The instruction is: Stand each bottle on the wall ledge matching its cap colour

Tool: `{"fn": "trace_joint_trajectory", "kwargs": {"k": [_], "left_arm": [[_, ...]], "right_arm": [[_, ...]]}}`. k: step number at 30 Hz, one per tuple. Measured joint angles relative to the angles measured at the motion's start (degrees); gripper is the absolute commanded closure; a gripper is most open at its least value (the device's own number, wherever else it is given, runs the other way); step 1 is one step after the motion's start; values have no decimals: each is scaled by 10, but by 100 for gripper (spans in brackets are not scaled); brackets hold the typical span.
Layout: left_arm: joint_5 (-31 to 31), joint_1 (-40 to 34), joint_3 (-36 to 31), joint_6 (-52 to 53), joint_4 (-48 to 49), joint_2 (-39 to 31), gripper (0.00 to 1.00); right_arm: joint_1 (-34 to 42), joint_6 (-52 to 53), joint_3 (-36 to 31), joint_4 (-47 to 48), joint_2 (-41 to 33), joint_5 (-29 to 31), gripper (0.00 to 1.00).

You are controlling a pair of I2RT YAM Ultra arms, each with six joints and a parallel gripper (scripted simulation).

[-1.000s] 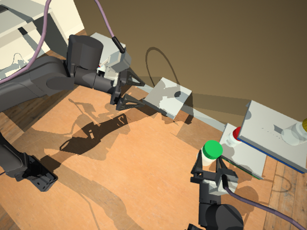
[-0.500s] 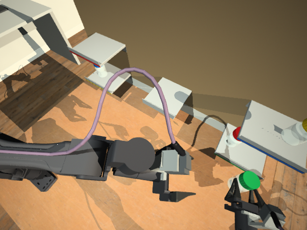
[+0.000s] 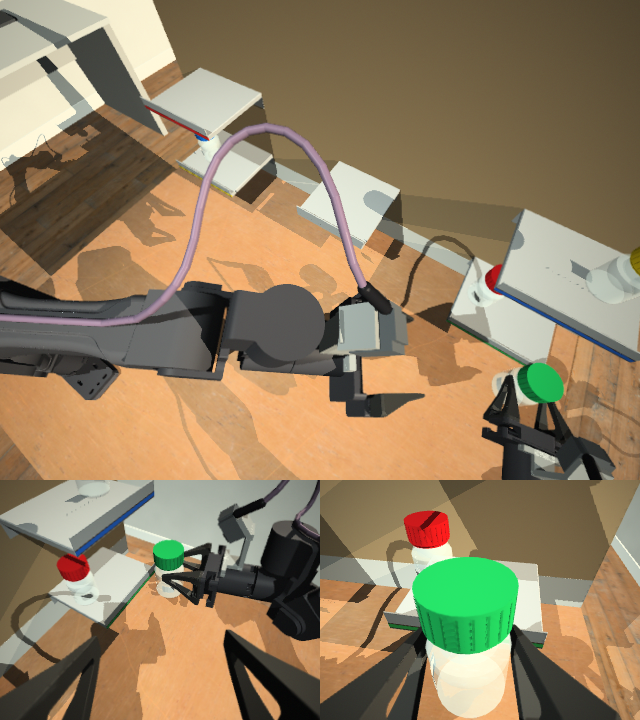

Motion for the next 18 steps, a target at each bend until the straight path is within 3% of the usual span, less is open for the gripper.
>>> {"fn": "trace_joint_trajectory", "kwargs": {"k": [13,18], "left_arm": [[-2,0,0,0,-1,0,11],[-2,0,0,0,-1,0,11]], "right_arm": [[175,46,-110,50,-73,283,48],[210,49,-114,56,-75,348,48]]}}
